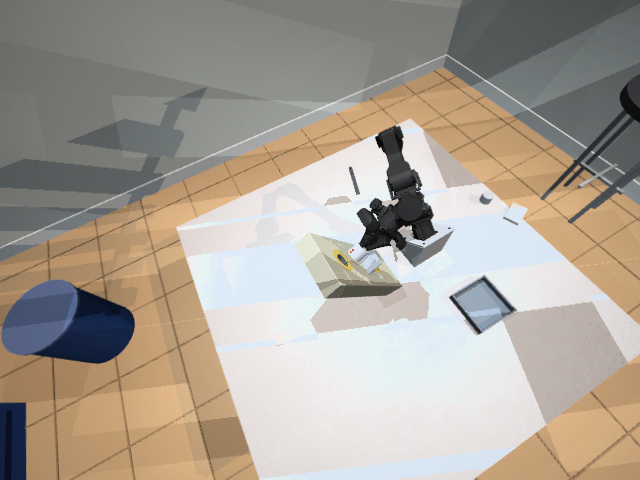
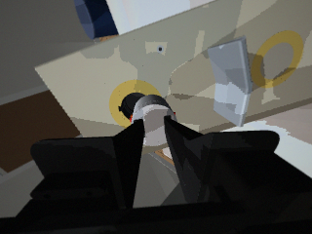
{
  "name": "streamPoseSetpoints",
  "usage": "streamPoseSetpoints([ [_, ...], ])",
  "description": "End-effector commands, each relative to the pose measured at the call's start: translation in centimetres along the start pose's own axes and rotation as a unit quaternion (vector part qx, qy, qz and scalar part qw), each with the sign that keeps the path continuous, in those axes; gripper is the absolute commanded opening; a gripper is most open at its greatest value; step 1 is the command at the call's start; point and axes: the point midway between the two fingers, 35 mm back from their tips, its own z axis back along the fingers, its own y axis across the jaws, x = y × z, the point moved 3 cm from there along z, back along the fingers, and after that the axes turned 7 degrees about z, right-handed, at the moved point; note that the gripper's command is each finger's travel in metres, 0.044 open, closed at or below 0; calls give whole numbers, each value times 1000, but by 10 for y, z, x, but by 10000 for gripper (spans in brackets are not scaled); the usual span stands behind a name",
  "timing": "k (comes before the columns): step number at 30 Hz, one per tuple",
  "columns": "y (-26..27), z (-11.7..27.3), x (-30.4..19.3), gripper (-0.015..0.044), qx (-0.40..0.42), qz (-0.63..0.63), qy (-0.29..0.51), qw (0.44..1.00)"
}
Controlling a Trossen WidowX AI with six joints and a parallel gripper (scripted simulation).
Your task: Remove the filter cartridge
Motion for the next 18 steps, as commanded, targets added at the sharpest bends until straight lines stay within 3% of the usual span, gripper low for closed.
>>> streamPoseSetpoints([
  [1, -13, -1, 3, 0, 4, -4, -1, 1000],
  [15, -55, -7, 12, 0, 3, -4, -1, 1000],
  [18, -49, -6, 9, 79, 0, 2, 0, 1000],
])
